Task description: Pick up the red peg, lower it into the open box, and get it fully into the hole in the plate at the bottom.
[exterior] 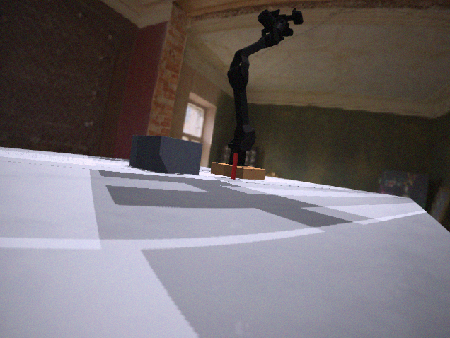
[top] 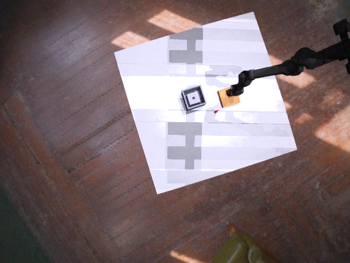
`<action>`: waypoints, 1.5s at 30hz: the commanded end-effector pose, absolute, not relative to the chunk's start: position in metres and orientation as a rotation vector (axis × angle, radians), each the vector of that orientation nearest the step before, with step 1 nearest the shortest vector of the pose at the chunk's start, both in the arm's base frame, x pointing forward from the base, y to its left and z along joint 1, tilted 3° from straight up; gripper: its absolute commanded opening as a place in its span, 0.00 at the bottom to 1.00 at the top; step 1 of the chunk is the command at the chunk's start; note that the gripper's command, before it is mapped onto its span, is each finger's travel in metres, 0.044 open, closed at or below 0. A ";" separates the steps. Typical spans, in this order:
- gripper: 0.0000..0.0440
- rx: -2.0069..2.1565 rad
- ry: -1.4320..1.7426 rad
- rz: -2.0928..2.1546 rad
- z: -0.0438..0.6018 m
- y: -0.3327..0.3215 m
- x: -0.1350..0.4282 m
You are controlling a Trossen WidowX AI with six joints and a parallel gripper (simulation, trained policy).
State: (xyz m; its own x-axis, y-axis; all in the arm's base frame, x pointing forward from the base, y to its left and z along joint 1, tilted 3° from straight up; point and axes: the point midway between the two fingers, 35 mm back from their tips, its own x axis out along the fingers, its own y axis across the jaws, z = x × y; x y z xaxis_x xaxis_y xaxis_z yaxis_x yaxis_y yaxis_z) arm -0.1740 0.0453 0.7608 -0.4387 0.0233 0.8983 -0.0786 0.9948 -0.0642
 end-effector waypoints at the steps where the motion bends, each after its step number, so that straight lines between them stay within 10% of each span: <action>1: 0.95 0.020 -2.019 0.119 0.760 0.049 -0.172; 20: 1.00 -0.497 -2.089 0.669 0.654 0.211 -0.185; 45: 1.00 -0.985 -1.370 1.276 0.492 0.332 -0.053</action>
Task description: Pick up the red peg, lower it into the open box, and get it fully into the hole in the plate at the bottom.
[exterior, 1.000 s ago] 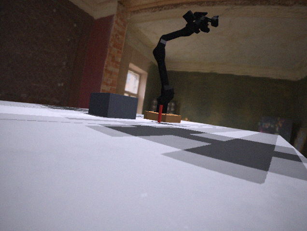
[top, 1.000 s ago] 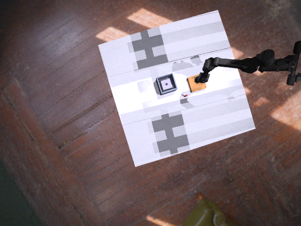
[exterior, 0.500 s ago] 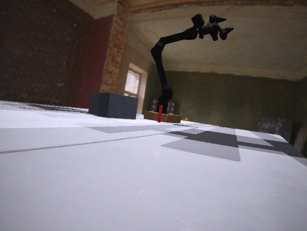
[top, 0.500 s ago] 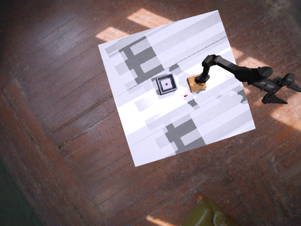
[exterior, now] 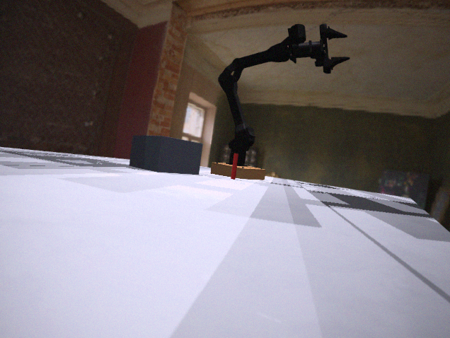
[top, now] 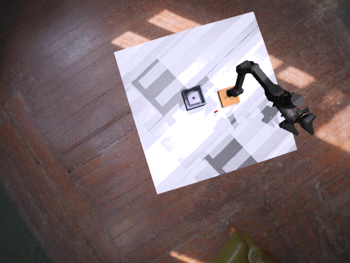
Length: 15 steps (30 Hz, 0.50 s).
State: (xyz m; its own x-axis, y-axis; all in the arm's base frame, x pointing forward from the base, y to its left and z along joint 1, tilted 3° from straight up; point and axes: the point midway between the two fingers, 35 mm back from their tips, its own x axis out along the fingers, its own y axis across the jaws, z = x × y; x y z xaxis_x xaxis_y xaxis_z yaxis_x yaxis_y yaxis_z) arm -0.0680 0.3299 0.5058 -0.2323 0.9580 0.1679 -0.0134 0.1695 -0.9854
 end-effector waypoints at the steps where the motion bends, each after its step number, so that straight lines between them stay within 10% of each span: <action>1: 1.00 -0.991 -1.331 1.289 0.487 0.334 -0.047; 15: 1.00 -0.987 -0.774 1.384 0.417 0.334 0.034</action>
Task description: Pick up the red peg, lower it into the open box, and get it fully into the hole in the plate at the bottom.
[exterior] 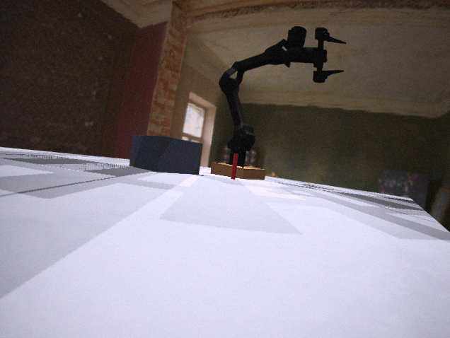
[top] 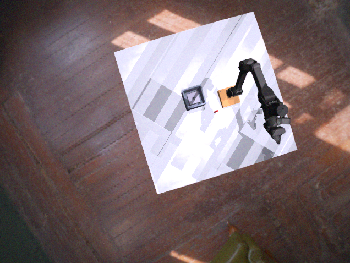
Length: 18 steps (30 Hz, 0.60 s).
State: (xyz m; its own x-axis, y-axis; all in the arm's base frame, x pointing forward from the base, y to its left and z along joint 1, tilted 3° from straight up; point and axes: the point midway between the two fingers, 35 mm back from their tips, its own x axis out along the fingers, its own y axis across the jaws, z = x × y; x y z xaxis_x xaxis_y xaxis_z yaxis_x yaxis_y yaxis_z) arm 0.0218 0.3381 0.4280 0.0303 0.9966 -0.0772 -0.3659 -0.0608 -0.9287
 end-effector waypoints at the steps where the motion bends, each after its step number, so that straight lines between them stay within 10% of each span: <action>1: 1.00 -0.981 -0.735 1.385 0.413 0.333 0.039; 18: 1.00 -0.788 -0.119 1.299 0.346 0.303 0.112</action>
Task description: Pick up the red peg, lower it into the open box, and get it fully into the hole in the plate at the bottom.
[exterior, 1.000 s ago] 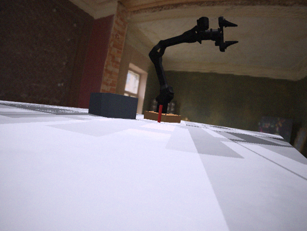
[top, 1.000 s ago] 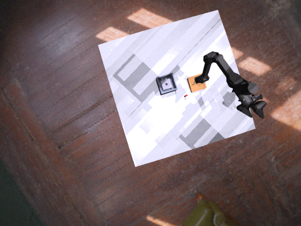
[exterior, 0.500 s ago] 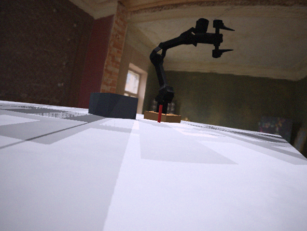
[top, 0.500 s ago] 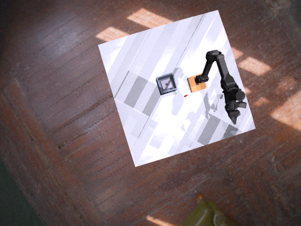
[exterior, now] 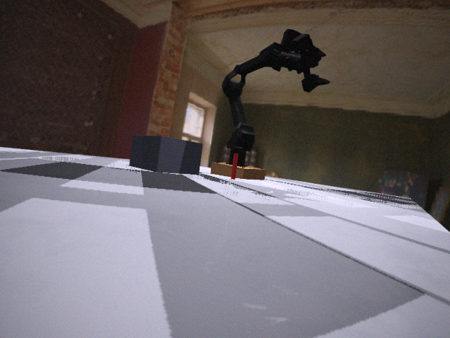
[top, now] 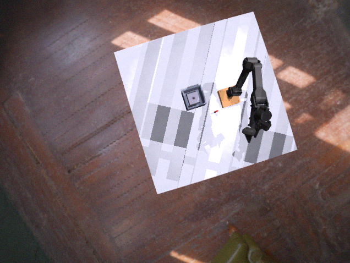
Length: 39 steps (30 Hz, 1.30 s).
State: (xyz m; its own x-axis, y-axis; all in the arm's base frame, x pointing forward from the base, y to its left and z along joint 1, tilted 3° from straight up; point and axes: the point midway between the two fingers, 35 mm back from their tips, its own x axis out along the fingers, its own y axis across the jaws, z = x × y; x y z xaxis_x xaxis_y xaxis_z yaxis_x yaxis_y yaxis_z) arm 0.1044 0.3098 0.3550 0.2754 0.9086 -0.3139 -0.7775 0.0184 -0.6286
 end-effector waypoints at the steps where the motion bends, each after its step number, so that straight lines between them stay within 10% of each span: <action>1: 1.00 -0.773 -0.085 1.289 0.342 0.301 0.116; 39: 1.00 -0.094 0.928 0.612 0.211 0.197 0.186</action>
State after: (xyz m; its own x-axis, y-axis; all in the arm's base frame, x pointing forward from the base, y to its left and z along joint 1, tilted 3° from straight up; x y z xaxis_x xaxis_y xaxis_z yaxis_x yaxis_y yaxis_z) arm 0.1849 0.2041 0.2217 0.4528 0.4915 -0.7439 -0.5948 0.7881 0.1587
